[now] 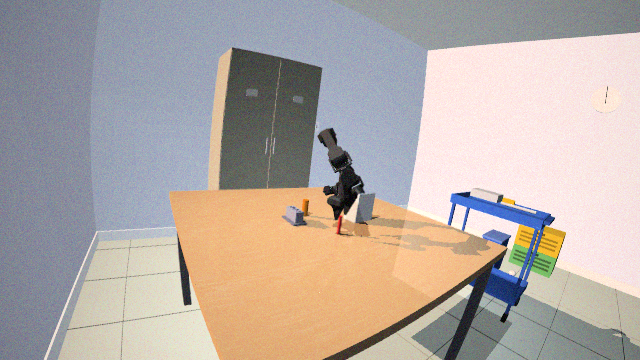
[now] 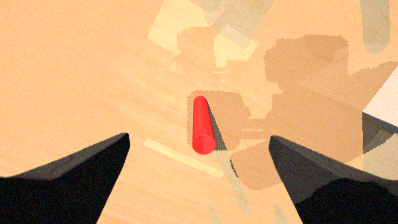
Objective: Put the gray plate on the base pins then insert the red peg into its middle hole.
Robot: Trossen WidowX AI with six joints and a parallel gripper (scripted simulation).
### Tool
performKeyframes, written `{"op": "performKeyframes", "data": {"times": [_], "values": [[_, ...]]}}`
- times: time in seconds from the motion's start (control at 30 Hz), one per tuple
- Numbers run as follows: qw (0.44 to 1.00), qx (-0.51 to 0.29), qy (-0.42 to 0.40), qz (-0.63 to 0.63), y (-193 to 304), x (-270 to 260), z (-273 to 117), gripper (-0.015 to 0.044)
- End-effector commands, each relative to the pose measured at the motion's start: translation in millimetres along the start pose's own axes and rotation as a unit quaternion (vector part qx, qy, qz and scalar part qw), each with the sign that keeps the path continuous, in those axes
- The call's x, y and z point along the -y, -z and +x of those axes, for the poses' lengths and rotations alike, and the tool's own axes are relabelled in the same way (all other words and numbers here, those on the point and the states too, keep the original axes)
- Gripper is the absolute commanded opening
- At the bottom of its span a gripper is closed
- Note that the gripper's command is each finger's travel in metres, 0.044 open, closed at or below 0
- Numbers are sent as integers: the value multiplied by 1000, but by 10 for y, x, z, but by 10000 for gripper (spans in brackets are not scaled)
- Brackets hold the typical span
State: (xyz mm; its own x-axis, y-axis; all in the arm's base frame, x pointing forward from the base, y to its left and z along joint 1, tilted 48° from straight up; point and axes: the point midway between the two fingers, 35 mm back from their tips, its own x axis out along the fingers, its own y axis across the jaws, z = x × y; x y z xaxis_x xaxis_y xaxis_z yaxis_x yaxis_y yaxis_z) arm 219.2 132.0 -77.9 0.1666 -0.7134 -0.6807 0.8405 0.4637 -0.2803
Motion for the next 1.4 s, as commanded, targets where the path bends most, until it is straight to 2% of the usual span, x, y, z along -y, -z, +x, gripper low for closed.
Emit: {"op": "performKeyframes", "data": {"times": [0.0, 0.57, 1.07, 1.37], "values": [[1000, 3, 2, -5, 4, 7, 84, 440], [1000, 4, 2, -4, -5, 24, 334, 440], [1000, 4, 2, -4, -5, 24, 334, 46], [1000, 4, 2, -4, -5, 24, 334, 0]]}}
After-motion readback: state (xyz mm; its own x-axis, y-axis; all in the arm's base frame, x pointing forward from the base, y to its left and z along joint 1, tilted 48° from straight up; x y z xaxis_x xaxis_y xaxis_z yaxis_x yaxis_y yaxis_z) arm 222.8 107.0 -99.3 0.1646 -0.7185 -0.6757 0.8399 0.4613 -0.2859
